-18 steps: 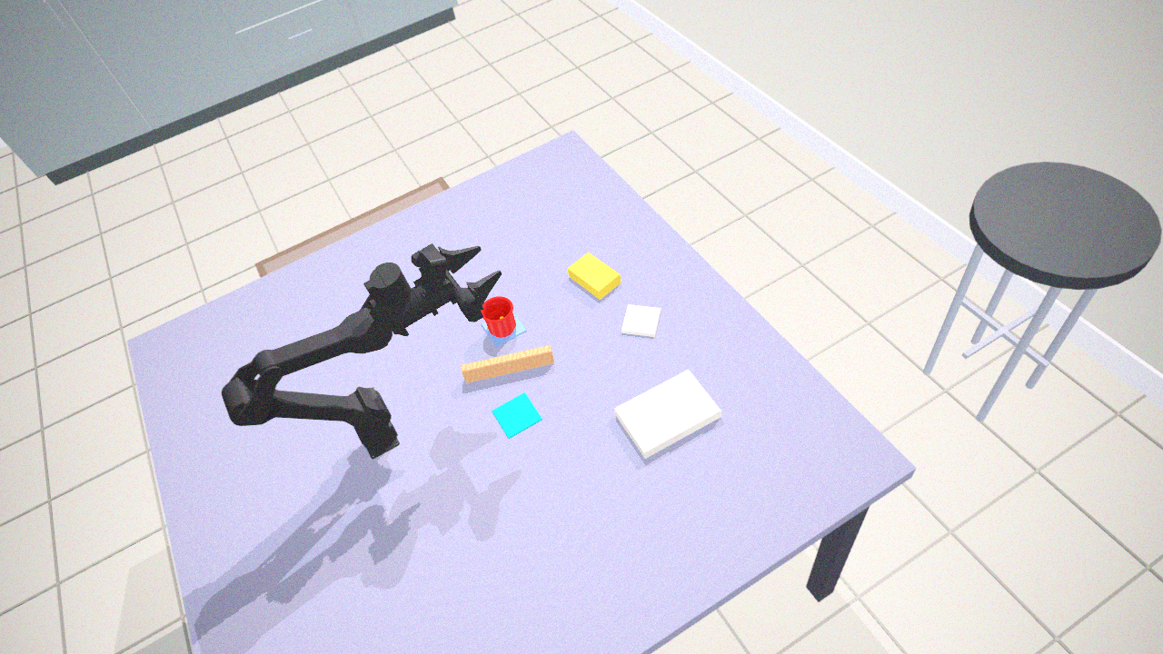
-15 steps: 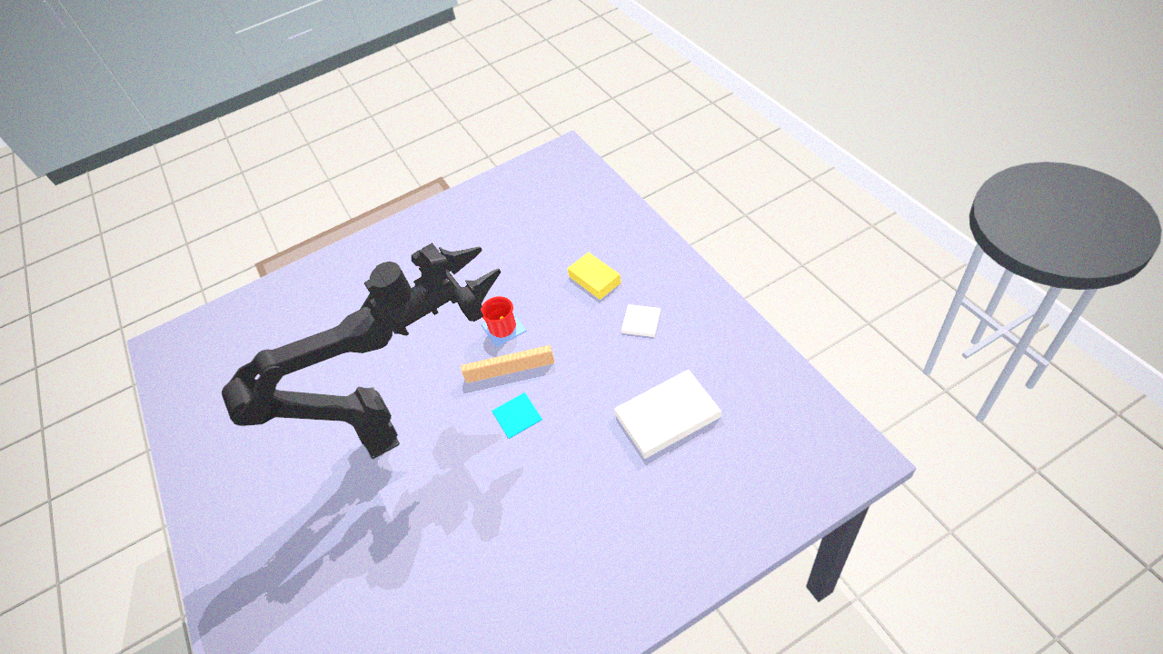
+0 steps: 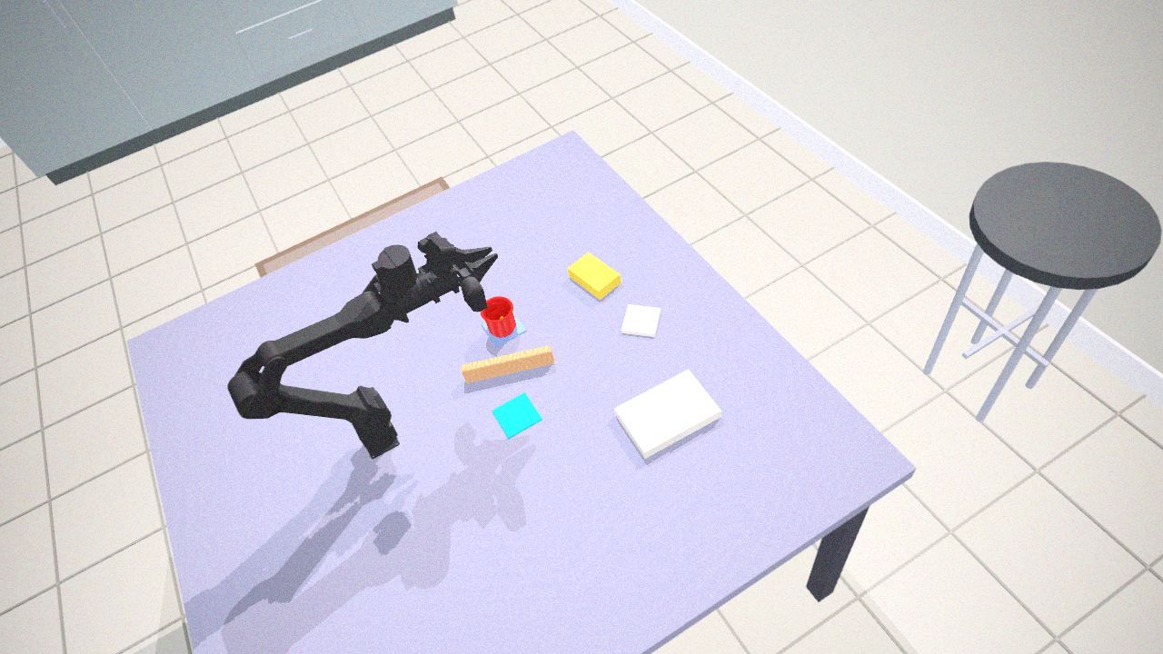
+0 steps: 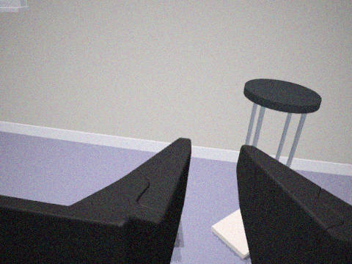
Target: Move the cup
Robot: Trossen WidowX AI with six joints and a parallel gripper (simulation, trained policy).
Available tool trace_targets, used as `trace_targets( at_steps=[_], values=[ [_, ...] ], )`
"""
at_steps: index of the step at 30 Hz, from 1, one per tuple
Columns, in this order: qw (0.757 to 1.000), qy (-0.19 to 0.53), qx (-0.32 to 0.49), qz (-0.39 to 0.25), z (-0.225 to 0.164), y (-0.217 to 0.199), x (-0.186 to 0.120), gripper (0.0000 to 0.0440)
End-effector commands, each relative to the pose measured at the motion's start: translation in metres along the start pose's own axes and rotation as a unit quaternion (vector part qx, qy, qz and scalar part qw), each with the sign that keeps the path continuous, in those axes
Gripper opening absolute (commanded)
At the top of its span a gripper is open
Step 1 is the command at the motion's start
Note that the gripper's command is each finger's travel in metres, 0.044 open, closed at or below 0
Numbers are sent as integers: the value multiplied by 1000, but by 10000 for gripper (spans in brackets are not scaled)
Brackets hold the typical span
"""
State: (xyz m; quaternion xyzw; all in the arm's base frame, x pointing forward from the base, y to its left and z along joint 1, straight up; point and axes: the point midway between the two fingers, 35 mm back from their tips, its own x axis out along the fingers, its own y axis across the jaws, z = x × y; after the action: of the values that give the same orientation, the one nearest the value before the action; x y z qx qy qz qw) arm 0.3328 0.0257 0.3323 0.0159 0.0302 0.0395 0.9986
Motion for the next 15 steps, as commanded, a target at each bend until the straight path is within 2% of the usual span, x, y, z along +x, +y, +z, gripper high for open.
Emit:
trace_targets(
  at_steps=[1, 15],
  values=[
    [1000, 12, 13, 4, 2, 4, 4, 110],
    [992, 93, 81, 19, 0, 23, 23, 109]
  ],
)
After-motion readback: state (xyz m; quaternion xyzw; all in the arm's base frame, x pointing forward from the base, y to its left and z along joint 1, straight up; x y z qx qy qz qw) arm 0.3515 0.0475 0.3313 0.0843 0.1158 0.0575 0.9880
